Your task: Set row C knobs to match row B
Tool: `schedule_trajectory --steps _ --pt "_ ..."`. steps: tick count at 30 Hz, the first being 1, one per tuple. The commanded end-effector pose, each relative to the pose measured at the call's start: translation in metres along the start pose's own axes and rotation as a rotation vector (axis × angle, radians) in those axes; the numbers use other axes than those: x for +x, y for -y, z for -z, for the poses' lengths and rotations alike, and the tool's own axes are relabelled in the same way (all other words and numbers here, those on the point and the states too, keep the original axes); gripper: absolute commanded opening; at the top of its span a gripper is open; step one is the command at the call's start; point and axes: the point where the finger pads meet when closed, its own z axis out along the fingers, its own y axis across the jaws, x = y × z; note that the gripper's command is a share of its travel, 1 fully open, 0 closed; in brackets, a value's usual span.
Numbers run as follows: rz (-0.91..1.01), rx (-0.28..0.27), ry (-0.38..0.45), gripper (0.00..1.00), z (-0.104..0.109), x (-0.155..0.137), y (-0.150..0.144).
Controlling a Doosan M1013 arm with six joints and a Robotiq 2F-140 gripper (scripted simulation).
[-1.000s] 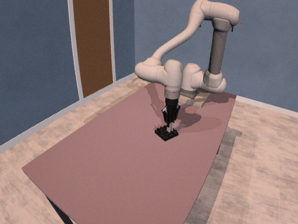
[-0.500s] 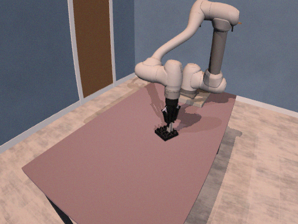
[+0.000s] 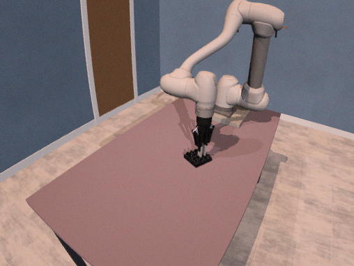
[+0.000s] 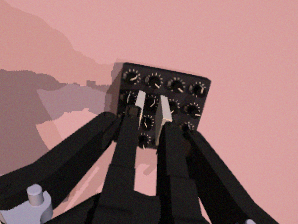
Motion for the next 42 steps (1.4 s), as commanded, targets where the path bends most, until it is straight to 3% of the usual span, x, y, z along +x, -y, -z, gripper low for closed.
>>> schedule_trajectory --steps 1,22,36,42 --pt "0.000 0.000 0.000 0.12 0.000 0.000 0.000" --pt "0.000 0.000 0.000 0.12 0.001 0.000 0.000" --pt "0.000 0.000 0.000 0.12 0.034 0.000 0.000" --pt "0.000 0.000 0.000 0.12 0.038 0.000 0.000"
